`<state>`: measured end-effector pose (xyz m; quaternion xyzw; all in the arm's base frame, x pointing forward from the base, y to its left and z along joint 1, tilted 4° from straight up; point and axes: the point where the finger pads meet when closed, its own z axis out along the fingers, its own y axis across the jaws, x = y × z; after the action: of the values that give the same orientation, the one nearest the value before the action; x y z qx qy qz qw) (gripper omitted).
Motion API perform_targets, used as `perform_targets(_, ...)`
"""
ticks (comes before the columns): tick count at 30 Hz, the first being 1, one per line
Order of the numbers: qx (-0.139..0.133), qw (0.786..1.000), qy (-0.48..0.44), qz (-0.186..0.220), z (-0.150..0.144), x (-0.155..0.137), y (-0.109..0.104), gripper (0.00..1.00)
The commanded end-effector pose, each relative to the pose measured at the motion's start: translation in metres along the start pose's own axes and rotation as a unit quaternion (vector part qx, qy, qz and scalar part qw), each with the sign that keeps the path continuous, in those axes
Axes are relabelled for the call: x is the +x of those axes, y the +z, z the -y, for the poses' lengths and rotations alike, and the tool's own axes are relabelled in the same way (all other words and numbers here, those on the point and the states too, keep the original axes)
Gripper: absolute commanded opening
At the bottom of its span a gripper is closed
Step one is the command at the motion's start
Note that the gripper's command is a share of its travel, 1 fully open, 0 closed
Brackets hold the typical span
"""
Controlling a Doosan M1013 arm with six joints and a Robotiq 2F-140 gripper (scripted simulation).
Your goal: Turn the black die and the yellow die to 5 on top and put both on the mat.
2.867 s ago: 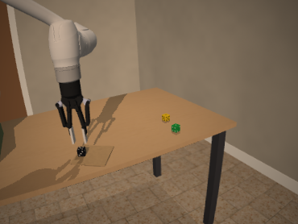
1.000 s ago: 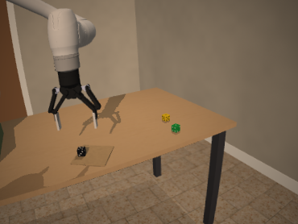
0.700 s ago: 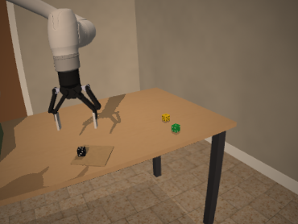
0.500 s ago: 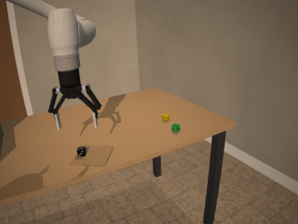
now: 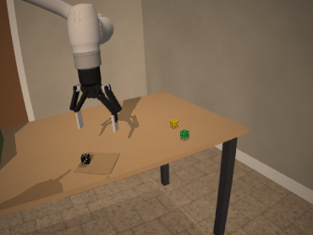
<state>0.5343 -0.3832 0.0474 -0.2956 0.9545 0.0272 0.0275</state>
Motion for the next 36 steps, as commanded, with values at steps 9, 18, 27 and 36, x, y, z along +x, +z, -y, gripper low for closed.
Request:
perform_targets(9, -0.003, 0.978, 0.21, -0.006, 0.057, -0.062, -0.003, 1.0)
perform_targets(18, -0.002, 0.932, 0.363, -0.007, 0.095, -0.11, -0.004, 1.0)
perform_targets(27, -0.001, 0.869, 0.495, -0.007, 0.126, -0.155, -0.002, 1.0)
perform_targets(36, 0.0, 0.79, 0.613, -0.007, 0.151, -0.201, 0.001, 1.0)
